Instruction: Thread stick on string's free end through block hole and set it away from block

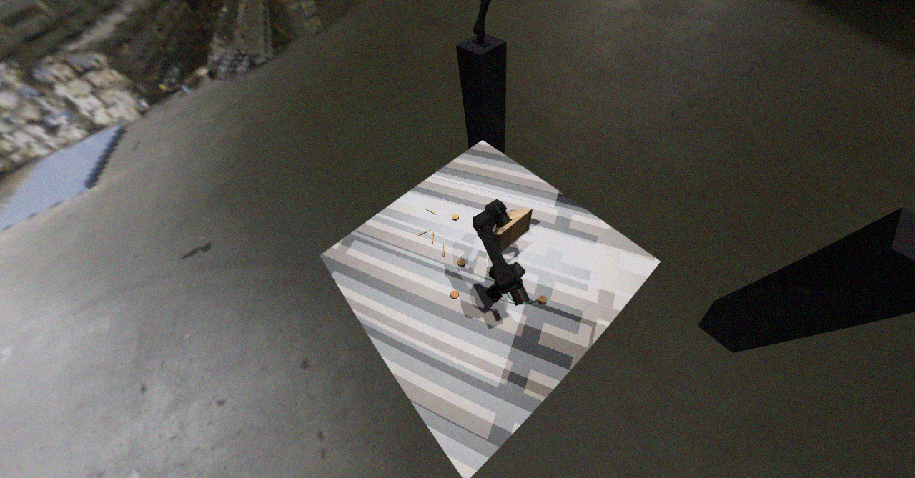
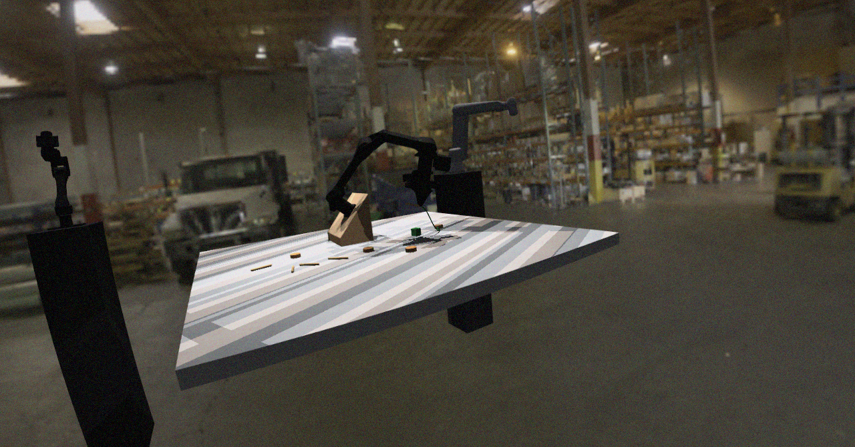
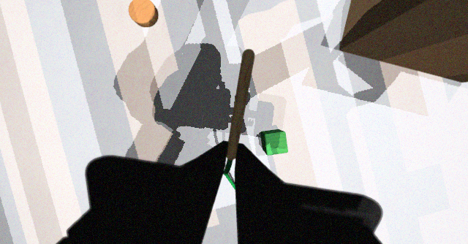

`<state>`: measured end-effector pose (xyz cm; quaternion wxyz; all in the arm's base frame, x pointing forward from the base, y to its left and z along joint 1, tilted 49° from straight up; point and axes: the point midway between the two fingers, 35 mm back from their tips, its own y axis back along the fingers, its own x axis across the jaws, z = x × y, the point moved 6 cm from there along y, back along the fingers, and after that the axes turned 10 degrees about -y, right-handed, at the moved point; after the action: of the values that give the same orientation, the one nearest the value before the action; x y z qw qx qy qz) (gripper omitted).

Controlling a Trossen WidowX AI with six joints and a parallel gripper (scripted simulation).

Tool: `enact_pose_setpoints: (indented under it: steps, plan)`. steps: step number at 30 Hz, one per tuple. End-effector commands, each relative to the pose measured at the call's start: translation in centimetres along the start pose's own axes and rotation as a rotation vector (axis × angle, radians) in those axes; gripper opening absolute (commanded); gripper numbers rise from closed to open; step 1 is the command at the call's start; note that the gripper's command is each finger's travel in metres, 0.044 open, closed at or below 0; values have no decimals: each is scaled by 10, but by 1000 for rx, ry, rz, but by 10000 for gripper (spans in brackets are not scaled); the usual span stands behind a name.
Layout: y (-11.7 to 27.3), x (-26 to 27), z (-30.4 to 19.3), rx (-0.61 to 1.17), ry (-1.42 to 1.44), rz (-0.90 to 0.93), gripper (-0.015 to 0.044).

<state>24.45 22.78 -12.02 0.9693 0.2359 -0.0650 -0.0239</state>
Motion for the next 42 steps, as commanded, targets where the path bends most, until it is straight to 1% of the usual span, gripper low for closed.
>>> enact_pose_setpoints:
  steps: [1,9,34,42]
  plan:
    - [7,-4,-2,-13,-10,7,0]
    - [12,-9,-3,-30,-3,18,0]
    - [5,-55,25,-19,424,136,0]
    - [5,-60,28,-19,461,147,0]
